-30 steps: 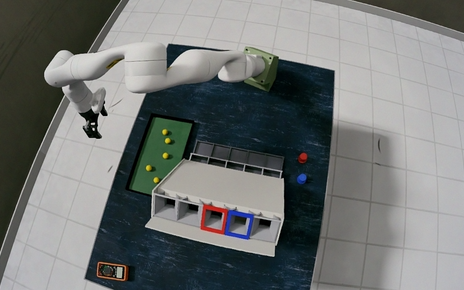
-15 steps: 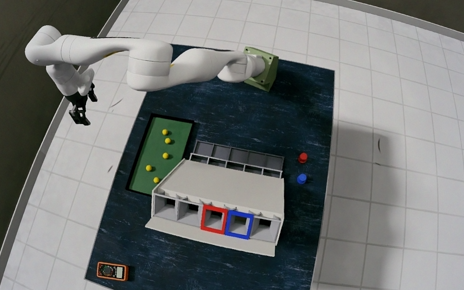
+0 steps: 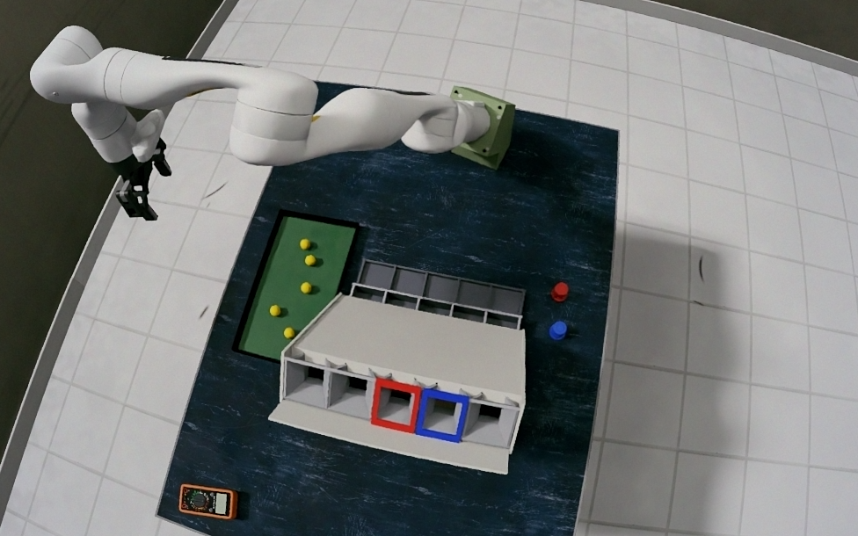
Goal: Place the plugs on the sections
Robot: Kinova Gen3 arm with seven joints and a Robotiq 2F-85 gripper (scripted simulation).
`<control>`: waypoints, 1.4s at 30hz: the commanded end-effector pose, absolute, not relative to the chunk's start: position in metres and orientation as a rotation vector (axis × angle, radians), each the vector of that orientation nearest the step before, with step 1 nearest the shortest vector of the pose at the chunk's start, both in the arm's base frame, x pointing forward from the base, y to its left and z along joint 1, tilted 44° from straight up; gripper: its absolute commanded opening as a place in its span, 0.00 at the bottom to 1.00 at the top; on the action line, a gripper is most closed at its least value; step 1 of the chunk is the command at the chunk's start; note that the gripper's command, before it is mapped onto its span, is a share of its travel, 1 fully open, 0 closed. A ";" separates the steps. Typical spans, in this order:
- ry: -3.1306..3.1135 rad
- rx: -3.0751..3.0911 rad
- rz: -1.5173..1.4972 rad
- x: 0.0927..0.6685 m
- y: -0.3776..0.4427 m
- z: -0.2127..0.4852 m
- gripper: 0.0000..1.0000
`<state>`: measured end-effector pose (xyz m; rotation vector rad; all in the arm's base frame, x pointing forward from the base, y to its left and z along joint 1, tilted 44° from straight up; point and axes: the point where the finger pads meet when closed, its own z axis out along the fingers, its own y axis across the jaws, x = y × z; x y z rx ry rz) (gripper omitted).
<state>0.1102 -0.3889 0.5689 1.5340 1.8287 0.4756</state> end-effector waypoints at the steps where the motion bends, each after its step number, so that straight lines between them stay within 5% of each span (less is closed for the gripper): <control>1: 1.827 1.535 0.474 0.109 -0.389 0.569 1.00; 19: 2.117 1.079 0.265 0.219 -0.198 0.618 1.00; 38: 2.137 1.051 0.262 0.160 -0.111 0.540 1.00; 39: 2.141 1.056 0.269 0.147 -0.050 0.511 1.00; 42: 2.141 1.056 0.269 0.145 -0.042 0.507 1.00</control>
